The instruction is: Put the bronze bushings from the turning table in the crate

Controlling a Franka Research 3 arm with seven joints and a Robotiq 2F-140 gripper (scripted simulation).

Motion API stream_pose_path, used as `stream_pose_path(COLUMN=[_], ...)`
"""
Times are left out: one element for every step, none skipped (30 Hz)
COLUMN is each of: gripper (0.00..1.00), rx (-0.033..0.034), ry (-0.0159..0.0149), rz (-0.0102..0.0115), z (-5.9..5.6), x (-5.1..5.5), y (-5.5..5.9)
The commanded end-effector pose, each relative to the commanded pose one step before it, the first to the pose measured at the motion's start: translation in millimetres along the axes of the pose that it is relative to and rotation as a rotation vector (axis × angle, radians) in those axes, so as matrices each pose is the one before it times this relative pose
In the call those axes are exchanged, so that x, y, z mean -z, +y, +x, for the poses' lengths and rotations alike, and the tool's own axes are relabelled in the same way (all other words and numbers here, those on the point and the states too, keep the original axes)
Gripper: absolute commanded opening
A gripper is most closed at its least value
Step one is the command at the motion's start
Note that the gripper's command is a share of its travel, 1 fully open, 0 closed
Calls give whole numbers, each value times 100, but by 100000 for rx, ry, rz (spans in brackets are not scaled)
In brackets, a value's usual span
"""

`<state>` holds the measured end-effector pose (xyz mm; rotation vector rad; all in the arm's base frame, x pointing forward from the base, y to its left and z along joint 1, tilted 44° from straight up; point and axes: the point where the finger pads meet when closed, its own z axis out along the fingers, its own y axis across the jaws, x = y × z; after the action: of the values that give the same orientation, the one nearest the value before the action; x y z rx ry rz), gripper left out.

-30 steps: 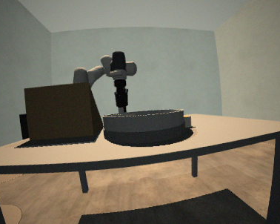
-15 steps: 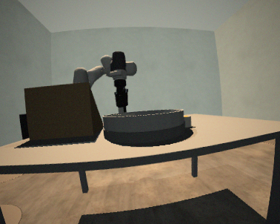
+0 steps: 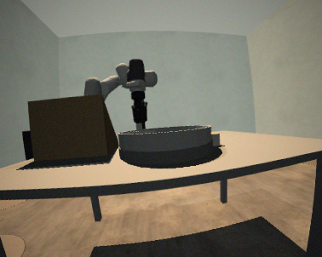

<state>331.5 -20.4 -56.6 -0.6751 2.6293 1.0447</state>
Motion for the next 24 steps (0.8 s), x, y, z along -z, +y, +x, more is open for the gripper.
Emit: stream_pose_path(gripper=[0, 0, 0, 0, 0, 0, 0, 0, 0, 0, 0, 0, 0, 0, 0, 0, 0, 0, 0, 0, 0, 0, 0, 0], rx=[134, 0, 0, 0, 0, 0, 0, 0, 0, 0, 0, 0, -1, 0, 0, 0, -1, 0, 0, 0, 0, 0, 0, 0], ry=[65, 0, 0, 0, 0, 0, 0, 0, 0, 0, 0, 0, 0, 0, 0, 0, 1, 0, 0, 0, 0, 0, 0, 0], rz=[10, 0, 0, 0, 0, 0, 0, 0, 0, 0, 0, 0, 0, 0, 0, 0, 0, 0, 0, 0, 0, 0, 0, 0], z=[89, 0, 0, 0, 0, 0, 0, 0, 0, 0, 0, 0, 0, 0, 0, 0, 0, 0, -1, 0, 0, 0, 0, 0], x=[-113, 0, 0, 0, 0, 2, 16, 41, 75, 0, 0, 115, 158, 204, 250, 295, 337, 376, 410, 439, 460, 475, 481, 480], y=[38, 0, 0, 0, 0, 0, 0, 0, 0, 0, 0, 0, 0, 0, 0, 0, 0, 0, 0, 0, 0, 0, 0, 0])
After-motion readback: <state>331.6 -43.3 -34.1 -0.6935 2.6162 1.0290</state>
